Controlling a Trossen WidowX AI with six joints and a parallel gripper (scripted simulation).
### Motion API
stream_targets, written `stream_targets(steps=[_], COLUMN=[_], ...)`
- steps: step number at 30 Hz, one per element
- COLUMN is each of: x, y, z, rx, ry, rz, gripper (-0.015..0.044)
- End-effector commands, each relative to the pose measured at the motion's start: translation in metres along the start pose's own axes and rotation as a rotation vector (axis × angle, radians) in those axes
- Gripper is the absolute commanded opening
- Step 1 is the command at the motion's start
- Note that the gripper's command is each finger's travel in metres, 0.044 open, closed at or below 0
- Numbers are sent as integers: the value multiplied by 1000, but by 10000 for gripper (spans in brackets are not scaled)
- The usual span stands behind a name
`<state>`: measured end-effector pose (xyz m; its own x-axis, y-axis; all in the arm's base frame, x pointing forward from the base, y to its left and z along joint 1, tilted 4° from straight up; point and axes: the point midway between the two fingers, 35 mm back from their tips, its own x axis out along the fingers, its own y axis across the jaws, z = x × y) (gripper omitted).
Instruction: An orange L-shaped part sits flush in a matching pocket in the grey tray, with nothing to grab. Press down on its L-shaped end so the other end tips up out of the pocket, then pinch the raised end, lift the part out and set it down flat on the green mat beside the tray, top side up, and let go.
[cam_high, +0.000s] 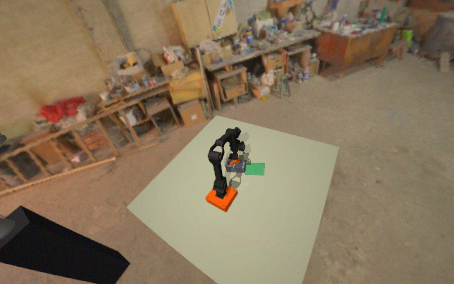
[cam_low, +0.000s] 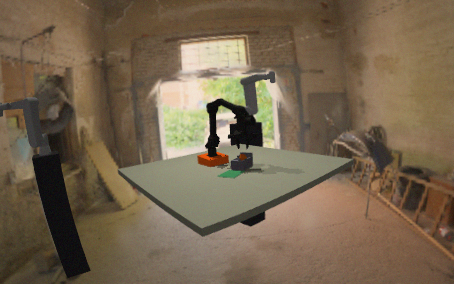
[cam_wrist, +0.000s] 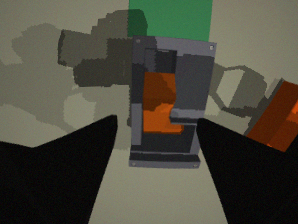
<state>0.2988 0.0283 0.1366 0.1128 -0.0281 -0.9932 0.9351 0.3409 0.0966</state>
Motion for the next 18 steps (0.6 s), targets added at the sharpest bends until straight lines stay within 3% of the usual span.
stream_targets(steps=[1,18], x=[15,38], y=[-3,-2], z=[-1,-1], rx=[11,11], ry=[8,8], rz=[-10,-10], gripper=[280,280])
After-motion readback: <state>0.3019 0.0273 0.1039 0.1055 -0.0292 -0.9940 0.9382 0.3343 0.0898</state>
